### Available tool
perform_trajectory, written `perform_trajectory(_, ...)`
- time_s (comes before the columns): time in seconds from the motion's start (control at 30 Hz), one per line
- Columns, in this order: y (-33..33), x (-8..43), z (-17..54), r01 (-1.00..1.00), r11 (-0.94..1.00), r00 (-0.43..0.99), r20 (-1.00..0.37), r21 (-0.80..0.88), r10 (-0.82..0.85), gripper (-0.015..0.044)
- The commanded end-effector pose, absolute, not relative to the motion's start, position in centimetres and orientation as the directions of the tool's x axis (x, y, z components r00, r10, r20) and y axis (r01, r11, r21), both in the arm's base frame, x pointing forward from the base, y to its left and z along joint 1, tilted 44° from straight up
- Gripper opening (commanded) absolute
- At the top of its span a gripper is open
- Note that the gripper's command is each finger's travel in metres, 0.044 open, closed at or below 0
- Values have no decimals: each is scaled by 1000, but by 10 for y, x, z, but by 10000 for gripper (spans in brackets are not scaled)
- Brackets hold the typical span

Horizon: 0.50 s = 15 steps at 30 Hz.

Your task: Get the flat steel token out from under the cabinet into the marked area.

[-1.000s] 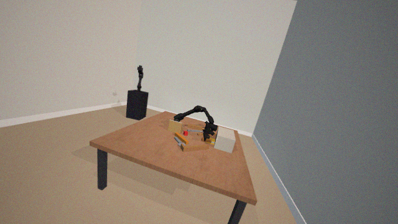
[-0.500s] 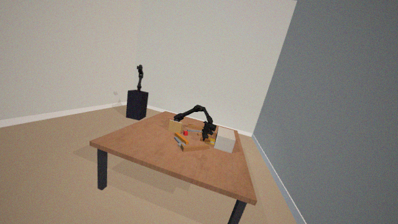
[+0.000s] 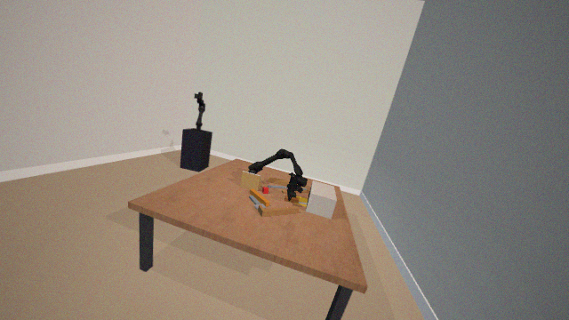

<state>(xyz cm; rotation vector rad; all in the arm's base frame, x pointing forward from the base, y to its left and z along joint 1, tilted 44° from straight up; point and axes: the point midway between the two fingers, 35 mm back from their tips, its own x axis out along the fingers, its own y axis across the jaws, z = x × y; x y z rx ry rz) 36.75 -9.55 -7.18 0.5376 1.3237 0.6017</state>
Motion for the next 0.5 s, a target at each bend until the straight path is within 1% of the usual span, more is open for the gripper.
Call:
perform_trajectory(0.0, -95, 362, -74, -98, 733, 137, -721, 673, 680, 0)
perform_trajectory(0.47, -95, 347, -77, -98, 733, 136, -721, 673, 680, 0)
